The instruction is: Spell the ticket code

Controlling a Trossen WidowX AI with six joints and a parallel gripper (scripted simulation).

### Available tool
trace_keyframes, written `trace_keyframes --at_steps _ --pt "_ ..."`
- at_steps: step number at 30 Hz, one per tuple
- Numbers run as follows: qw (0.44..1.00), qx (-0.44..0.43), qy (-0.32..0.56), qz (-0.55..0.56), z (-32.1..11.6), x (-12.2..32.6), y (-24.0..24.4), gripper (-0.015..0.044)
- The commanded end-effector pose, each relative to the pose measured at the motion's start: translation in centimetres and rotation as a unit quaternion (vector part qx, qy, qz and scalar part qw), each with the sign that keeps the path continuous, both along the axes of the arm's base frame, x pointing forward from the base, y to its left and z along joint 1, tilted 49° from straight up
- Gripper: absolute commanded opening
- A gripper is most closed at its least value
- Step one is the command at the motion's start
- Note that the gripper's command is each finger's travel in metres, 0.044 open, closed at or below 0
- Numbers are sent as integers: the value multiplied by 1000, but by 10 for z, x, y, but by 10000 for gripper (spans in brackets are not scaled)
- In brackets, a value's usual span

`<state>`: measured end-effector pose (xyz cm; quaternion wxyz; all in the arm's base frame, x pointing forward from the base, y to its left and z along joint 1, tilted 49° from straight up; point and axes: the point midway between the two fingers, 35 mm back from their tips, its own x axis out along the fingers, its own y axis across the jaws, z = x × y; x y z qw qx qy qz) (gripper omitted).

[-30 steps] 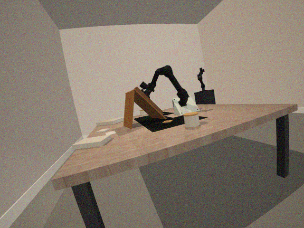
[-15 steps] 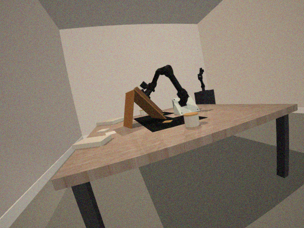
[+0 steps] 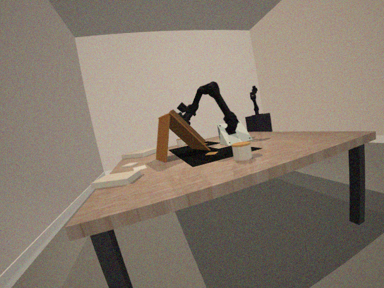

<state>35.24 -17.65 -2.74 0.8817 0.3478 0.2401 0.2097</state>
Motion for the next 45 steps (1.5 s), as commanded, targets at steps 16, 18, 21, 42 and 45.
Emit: trace_keyframes --at_steps 16,18,21,42,45 --pt "1000 -1 1 -2 7 -2 6 0" --pt "1000 -1 1 -2 8 -2 7 0" --pt "1000 -1 1 -2 9 -3 8 0" --pt "1000 0 1 -2 16 -5 15 0" --pt "1000 0 1 -2 17 -5 16 0"
